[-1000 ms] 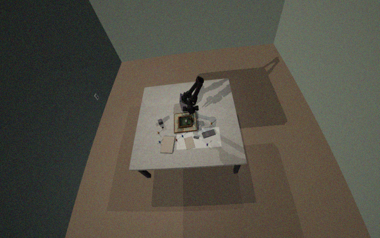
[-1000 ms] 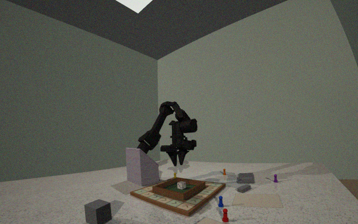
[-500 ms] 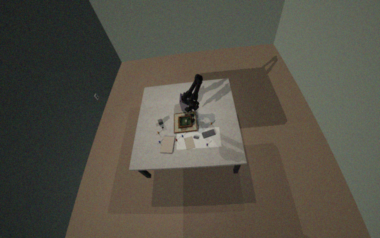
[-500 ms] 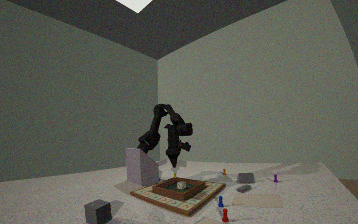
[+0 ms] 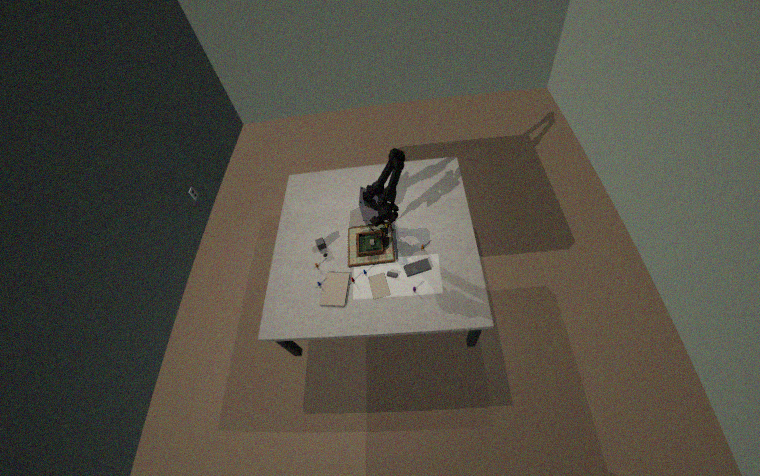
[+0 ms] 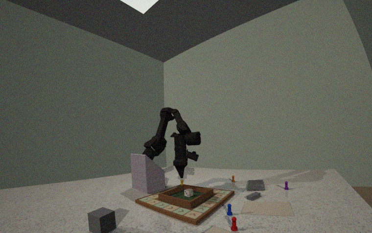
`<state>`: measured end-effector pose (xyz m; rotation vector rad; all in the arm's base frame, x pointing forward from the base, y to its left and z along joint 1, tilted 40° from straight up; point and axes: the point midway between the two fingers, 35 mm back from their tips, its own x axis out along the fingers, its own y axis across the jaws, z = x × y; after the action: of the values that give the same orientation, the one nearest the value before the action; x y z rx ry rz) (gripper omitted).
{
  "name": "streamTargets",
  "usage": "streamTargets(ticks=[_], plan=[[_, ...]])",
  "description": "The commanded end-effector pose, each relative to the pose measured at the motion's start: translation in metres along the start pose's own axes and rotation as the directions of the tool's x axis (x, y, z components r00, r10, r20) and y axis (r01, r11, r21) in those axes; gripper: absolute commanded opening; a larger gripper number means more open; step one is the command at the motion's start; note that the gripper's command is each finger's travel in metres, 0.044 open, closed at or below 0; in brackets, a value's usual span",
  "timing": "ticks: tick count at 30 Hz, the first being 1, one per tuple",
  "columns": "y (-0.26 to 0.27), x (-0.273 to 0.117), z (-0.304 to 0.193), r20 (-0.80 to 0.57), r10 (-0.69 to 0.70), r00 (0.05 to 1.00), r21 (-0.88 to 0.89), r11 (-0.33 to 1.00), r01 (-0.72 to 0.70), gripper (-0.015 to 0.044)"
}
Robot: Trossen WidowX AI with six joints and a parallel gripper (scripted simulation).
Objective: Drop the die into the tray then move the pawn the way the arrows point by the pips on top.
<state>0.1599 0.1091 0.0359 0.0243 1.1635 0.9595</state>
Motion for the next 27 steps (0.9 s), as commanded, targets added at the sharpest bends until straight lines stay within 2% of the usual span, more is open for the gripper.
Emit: streamTargets(ticks=[1, 23, 27], plan=[[0.000, 0.007, -0.001, -0.005, 0.000, 1.000, 0.006, 1.000, 0.000, 0.0200], [0.000, 0.038, -0.002, -0.001, 0.001, 1.000, 0.006, 1.000, -0.001, 0.0200], [0.000, 0.038, -0.002, -0.001, 0.001, 1.000, 0.006, 1.000, -0.001, 0.0095]])
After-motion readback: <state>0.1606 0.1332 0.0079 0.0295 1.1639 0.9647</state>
